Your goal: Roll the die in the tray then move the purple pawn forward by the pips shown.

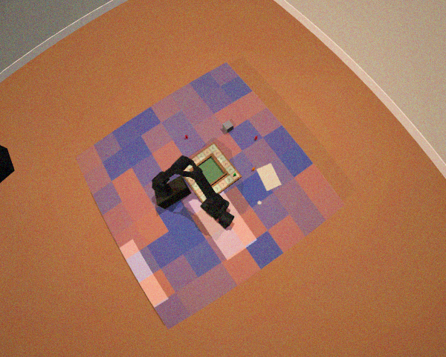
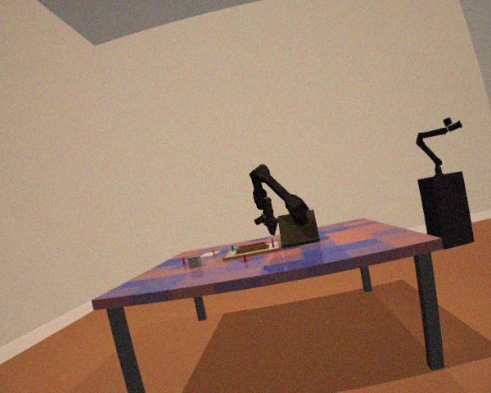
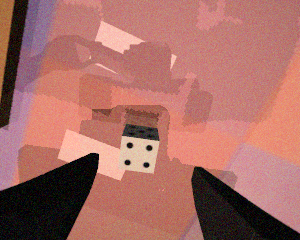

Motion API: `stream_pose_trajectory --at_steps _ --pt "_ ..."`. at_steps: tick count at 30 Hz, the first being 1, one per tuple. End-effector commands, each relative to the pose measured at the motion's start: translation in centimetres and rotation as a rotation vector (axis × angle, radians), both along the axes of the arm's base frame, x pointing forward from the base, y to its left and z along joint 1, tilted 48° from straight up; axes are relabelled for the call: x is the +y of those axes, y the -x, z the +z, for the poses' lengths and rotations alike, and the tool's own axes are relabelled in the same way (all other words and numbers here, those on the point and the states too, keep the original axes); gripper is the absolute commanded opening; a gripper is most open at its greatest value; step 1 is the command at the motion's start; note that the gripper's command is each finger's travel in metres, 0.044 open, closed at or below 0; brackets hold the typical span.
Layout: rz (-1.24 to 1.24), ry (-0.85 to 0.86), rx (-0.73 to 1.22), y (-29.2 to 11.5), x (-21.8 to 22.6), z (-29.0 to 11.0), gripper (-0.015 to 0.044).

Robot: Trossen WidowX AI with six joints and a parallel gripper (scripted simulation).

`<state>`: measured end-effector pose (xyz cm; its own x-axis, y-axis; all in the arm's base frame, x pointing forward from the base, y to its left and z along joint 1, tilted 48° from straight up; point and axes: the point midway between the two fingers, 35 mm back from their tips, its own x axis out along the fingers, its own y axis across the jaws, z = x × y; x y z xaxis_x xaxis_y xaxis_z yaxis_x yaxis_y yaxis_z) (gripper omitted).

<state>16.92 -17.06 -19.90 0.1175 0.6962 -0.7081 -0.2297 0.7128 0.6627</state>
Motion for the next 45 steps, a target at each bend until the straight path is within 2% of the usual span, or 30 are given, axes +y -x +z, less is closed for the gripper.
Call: stream_pose_trajectory --at_steps 1,20,25,36,39,45 --pt "-0.003 -0.02 0.007 0.1 1.1 -0.6 0.0275" --pt "-0.003 -0.021 0.006 -0.1 2.7 -2.1 0.0275" --pt "-0.003 -0.021 0.006 -0.1 2.7 -2.1 0.0144" --pt "-0.003 -0.021 0.006 -0.1 2.7 -2.1 0.007" --pt "-0.007 -0.007 0.017 0.0 2.3 -2.0 0.0" --pt "-0.013 0.012 0.031 0.1 -0.8 0.5 0.0"
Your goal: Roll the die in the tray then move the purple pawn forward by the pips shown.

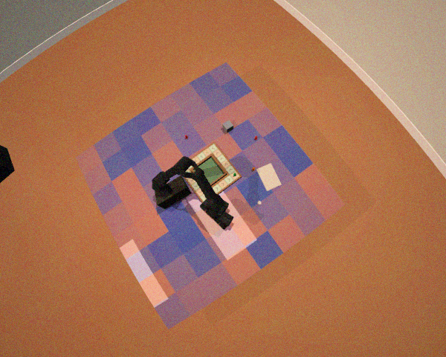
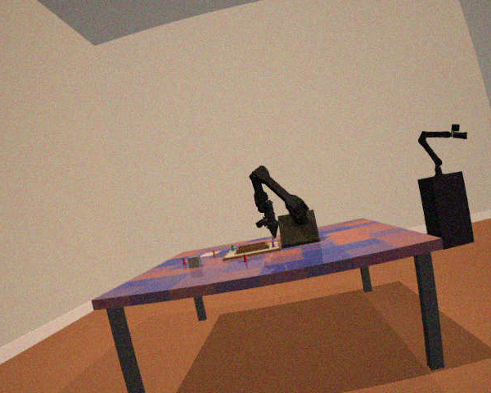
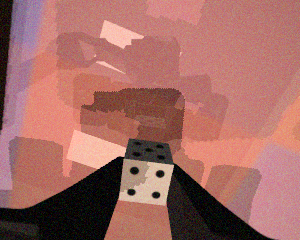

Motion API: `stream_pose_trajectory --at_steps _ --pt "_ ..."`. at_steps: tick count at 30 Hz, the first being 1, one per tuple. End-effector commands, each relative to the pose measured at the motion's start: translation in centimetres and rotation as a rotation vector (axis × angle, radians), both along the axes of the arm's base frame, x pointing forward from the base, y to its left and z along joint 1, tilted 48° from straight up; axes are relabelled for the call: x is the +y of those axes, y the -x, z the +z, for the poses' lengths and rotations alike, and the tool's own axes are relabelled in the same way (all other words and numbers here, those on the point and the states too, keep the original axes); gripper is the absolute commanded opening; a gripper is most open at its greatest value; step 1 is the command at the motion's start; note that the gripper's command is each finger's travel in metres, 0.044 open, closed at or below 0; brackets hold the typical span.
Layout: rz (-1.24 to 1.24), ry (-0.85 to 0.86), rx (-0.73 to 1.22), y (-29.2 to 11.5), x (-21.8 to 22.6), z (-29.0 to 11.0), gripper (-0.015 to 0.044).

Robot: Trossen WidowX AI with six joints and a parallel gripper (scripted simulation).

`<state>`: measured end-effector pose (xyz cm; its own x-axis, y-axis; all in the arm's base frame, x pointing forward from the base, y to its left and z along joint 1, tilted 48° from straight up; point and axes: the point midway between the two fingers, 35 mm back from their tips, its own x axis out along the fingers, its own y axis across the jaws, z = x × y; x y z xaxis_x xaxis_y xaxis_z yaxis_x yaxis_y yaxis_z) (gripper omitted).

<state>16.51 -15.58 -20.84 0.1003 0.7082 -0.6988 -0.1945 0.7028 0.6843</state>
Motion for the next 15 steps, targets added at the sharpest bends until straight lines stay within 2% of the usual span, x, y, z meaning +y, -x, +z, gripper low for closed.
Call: stream_pose_trajectory --at_steps 1,10,15 --pt "0.001 0.031 -0.007 -0.3 -2.7 2.0 0.0" --pt "0.01 0.004 -0.026 0.2 -6.8 7.6 0.0" --pt "0.01 0.001 -0.028 0.3 -7.0 8.1 0.0"
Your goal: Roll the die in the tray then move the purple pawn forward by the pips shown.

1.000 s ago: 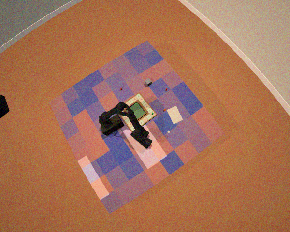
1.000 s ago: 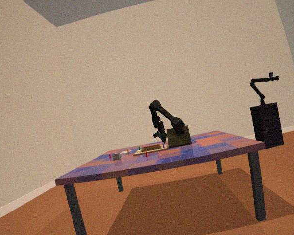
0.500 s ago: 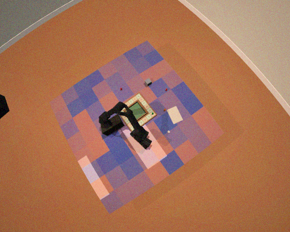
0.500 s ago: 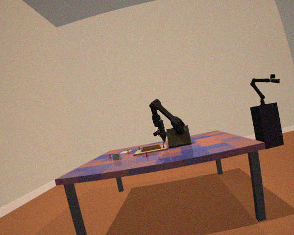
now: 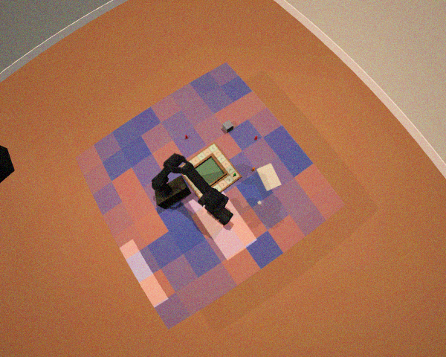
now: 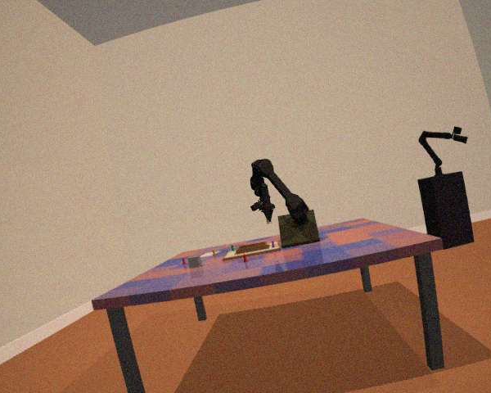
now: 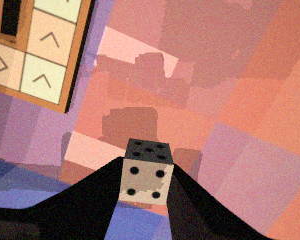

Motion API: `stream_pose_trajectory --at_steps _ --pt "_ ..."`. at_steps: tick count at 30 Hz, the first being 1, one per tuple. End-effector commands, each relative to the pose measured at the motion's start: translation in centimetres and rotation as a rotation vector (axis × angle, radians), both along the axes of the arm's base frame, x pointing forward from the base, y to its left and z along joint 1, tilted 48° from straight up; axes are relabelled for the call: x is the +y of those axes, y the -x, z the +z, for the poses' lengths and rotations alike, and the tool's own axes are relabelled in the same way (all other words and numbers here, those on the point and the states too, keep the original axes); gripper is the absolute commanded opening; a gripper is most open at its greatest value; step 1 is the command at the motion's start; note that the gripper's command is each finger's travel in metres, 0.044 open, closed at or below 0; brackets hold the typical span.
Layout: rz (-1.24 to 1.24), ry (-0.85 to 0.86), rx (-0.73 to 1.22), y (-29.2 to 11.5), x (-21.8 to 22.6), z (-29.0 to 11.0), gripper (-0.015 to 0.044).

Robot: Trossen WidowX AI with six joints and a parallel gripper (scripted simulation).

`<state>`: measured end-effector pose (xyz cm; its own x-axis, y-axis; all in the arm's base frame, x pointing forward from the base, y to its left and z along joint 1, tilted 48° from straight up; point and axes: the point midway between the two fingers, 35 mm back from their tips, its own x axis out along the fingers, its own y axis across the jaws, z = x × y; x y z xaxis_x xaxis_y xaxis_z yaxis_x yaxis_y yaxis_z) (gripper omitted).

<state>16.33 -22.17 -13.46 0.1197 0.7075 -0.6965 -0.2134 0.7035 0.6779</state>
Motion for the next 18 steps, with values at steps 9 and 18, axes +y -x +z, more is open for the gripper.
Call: stream_pose_trajectory --at_steps 9,18 --pt "-0.111 -0.007 0.122 -1.7 0.5 2.2 0.0" --pt "-0.279 -0.022 0.287 -4.1 2.2 4.2 0.0"
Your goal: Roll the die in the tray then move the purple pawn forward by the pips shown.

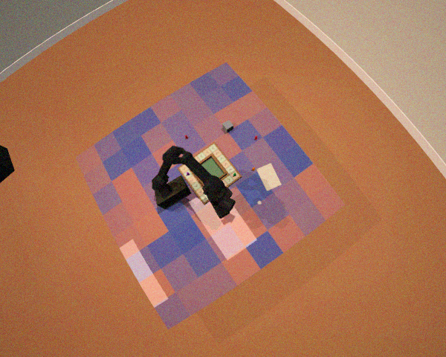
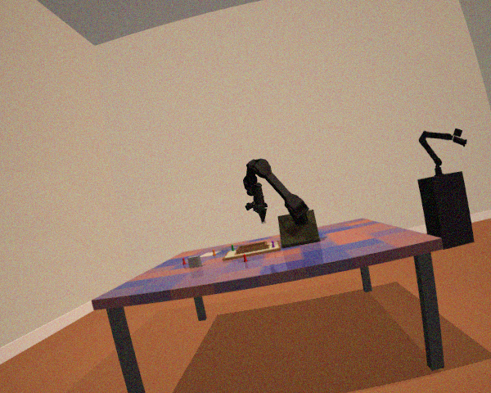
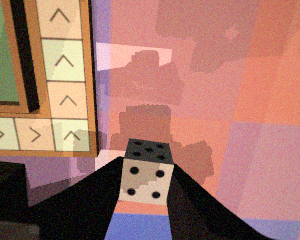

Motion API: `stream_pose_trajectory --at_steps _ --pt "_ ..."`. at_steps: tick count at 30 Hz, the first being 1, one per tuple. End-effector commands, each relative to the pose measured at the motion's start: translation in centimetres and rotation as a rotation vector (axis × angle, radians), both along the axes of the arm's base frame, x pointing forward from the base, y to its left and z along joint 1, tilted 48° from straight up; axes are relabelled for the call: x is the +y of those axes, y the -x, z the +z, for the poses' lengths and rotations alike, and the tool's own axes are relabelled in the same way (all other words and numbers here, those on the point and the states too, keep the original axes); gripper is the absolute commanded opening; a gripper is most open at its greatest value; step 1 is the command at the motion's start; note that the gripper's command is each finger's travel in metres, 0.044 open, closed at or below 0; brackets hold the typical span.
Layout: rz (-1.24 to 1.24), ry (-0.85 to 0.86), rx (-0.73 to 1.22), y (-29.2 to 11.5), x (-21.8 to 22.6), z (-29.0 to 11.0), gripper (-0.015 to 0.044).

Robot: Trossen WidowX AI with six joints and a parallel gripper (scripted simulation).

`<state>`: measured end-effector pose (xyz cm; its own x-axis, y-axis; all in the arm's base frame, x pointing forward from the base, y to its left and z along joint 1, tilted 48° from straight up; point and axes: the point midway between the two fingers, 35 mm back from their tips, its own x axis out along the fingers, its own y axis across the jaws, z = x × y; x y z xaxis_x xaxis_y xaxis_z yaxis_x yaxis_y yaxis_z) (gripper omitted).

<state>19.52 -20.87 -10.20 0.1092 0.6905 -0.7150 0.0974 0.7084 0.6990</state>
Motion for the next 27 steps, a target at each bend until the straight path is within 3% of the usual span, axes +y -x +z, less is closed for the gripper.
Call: stream_pose_trajectory --at_steps 1,27 --pt "-0.084 -0.012 0.077 -1.1 1.1 1.1 0.0" --pt "-0.569 -0.085 0.533 -6.2 7.9 6.8 0.0"
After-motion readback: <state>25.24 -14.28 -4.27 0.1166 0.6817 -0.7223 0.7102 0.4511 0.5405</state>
